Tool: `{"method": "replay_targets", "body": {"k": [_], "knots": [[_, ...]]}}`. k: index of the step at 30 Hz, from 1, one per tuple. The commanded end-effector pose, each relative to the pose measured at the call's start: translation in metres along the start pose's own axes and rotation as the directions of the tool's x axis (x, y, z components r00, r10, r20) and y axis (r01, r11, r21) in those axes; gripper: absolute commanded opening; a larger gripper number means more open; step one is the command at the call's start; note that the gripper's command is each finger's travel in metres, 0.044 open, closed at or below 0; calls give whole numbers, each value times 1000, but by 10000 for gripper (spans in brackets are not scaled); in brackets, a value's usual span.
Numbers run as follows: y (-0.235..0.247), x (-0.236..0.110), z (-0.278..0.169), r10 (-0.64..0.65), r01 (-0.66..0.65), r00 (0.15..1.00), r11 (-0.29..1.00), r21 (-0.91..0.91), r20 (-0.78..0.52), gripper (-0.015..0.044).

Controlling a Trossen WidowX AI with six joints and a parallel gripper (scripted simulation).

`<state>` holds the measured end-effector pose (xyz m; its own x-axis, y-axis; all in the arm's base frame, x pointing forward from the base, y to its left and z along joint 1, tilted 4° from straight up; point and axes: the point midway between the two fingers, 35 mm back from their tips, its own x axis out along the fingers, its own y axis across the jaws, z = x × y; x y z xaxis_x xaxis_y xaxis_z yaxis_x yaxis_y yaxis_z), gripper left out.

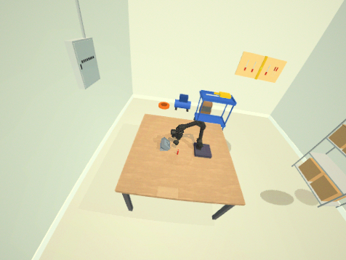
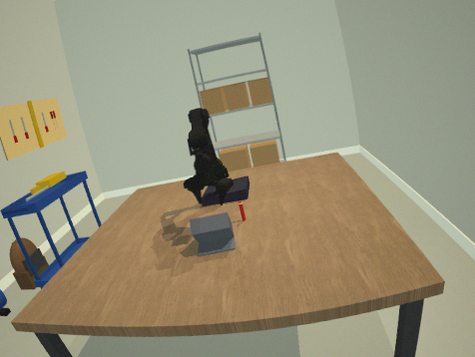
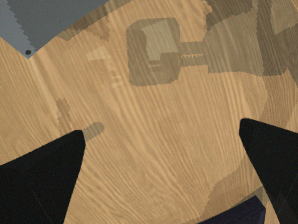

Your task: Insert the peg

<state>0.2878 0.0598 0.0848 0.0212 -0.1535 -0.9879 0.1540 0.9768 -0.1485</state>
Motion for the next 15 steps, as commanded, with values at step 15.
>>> {"method": "replay_targets", "body": {"k": [15], "knots": [[69, -11, -33, 74, -75, 997, 995, -61, -21, 440]]}}
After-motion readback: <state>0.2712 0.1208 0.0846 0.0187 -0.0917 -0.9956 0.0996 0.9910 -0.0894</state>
